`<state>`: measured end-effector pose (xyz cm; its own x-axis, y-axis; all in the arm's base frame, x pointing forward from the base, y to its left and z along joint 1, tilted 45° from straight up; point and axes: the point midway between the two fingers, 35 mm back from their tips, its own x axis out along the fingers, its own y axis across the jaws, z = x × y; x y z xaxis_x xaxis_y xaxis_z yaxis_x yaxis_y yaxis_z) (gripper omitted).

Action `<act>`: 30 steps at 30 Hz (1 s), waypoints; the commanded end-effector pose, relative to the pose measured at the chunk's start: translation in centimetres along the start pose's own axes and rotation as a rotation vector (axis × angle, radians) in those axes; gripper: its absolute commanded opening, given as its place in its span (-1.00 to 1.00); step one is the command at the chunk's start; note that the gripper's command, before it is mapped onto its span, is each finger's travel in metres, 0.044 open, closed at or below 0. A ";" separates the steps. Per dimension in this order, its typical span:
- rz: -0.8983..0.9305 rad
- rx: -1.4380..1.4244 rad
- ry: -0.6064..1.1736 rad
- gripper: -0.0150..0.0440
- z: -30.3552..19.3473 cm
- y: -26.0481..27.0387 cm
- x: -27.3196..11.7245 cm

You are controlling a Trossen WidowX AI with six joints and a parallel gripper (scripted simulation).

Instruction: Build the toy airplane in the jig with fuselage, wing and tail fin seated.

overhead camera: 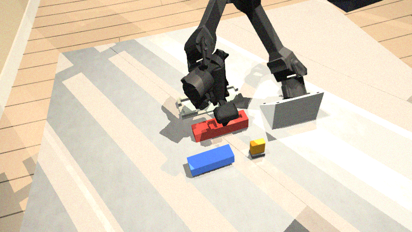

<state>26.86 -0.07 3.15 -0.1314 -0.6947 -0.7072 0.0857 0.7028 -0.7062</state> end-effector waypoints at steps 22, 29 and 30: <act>0.001 -0.005 -0.020 1.00 0.3 0.2 4.3; 0.000 -0.005 -0.020 1.00 0.3 0.1 5.4; -0.001 -0.005 -0.020 1.00 0.3 0.1 5.6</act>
<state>26.54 -3.57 -0.61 -0.1130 -0.6943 -0.7108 0.0861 0.7058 -0.7032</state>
